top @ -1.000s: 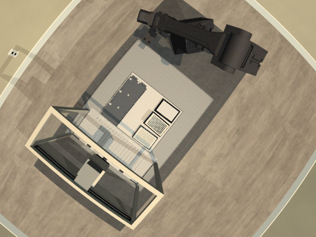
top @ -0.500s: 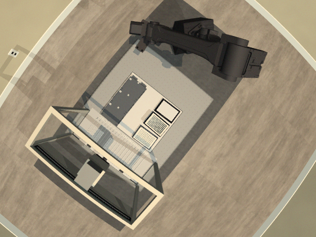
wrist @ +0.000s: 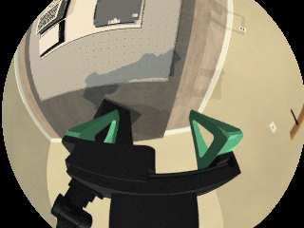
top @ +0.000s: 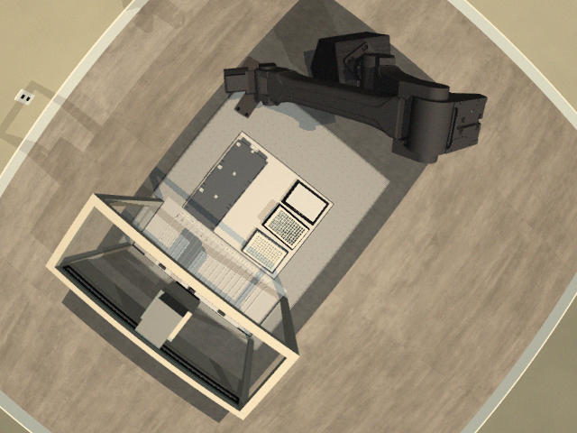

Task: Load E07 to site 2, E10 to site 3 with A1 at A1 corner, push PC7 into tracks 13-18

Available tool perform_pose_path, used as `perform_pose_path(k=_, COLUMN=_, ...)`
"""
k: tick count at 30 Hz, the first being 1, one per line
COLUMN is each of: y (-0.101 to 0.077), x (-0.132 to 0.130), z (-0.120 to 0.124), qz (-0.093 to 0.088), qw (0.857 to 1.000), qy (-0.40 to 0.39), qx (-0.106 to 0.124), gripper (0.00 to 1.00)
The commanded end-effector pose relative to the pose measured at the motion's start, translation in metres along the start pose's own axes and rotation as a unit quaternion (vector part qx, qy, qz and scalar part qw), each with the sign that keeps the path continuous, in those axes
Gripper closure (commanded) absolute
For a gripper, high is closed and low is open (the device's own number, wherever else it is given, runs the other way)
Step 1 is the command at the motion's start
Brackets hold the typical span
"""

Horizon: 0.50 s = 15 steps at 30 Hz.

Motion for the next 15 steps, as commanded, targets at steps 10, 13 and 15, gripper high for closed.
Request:
perform_pose_path(k=10, y=-0.023, x=0.003, z=-0.072, qz=0.011, qw=0.998, qy=0.023, qx=-0.052, gripper=0.00)
perform_pose_path(k=13, y=-0.024, x=0.006, z=-0.082, qz=0.013, qw=0.998, qy=0.022, qx=-0.055, gripper=0.00)
perform_pose_path(k=15, y=-0.026, x=0.010, z=-0.094, qz=0.007, qw=0.997, qy=0.021, qx=-0.075, gripper=0.00)
Point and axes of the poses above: the point where the finger pads meet when closed, its own y axis out along the fingers, its own x axis across the jaws, z = x × y, the point moved 7 cm from there along -y, back along the fingers
